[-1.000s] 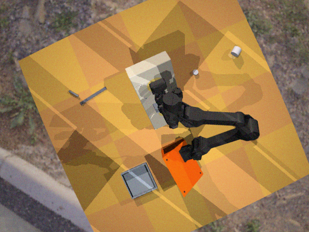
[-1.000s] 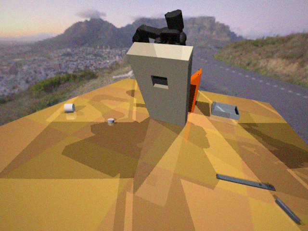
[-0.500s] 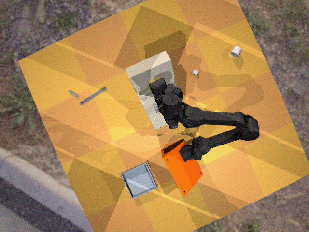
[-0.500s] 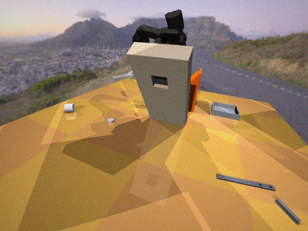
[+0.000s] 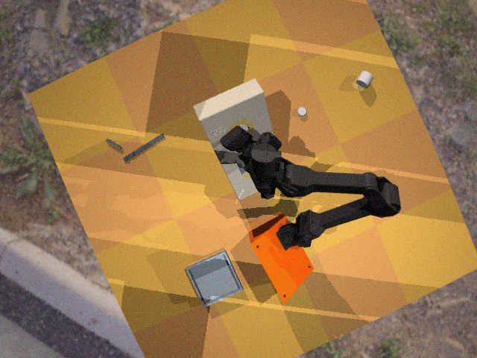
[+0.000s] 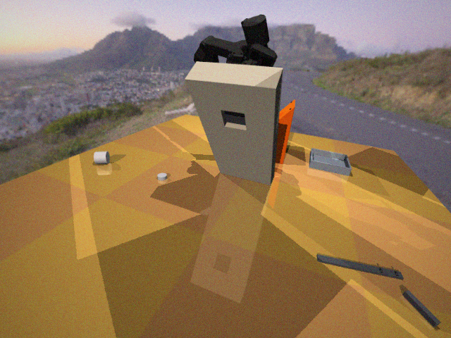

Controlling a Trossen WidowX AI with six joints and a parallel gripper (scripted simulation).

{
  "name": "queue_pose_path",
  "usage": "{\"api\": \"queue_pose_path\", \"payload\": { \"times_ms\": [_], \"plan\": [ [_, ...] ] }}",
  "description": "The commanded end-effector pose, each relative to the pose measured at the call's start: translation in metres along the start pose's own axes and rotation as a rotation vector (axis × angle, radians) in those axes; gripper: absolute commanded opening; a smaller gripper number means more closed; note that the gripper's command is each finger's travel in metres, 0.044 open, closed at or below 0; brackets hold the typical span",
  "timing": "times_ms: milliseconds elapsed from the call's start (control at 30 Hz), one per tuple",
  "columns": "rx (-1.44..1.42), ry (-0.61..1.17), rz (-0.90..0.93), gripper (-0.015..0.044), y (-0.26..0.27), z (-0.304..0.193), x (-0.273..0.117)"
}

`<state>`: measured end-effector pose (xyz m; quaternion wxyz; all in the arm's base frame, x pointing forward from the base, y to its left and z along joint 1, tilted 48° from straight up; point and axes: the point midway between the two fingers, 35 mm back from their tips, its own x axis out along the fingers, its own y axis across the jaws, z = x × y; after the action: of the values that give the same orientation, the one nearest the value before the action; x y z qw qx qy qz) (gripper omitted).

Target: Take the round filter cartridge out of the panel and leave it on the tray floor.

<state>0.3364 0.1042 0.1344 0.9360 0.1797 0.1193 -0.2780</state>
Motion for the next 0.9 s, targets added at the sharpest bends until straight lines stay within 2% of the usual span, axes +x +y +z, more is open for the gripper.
{"api": "queue_pose_path", "payload": {
  "times_ms": [0, 867],
  "plan": [
    [-0.140, 0.009, -0.007, 0.0000, -0.0002, 0.0002, 0.0071],
    [-1.047, 0.012, -0.002, 0.0000, -0.0002, 0.0003, 0.0077]
  ]
}}
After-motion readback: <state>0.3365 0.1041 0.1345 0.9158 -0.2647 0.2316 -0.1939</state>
